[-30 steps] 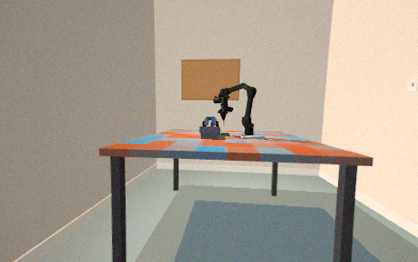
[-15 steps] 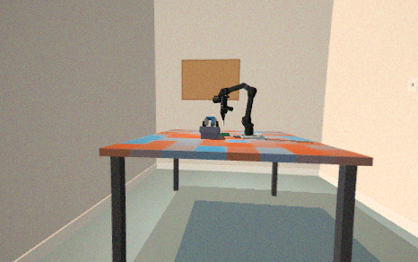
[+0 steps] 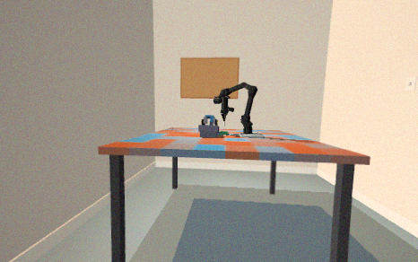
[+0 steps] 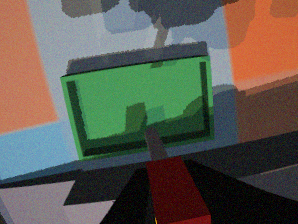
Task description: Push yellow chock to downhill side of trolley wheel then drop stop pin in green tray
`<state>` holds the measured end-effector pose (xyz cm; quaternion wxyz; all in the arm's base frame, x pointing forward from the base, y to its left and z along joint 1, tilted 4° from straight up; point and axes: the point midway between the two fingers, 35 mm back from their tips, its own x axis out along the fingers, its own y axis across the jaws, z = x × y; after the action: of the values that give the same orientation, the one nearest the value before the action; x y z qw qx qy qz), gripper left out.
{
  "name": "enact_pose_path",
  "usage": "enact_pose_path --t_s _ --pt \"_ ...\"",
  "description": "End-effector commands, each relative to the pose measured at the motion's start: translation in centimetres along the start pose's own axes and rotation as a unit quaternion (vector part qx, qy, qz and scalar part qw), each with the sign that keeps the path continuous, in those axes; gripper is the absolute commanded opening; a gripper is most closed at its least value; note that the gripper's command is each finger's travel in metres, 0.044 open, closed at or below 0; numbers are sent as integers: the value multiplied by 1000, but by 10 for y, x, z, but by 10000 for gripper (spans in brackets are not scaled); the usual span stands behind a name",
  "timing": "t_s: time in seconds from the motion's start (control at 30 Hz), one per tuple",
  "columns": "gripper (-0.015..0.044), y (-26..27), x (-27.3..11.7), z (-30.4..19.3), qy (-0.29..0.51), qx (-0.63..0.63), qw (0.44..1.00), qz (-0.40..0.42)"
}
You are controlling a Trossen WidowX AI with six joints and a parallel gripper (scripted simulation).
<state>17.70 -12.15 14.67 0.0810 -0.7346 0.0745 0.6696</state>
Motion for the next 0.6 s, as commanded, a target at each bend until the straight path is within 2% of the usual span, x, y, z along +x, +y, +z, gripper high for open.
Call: enact_pose_path --t_s 0.0,0.23,0.57 --pt "0 1 4 1 0 4 1000 15" --pt "0 7 23 1 2 4 997 79" --pt "0 22 52 0 3 4 996 89"
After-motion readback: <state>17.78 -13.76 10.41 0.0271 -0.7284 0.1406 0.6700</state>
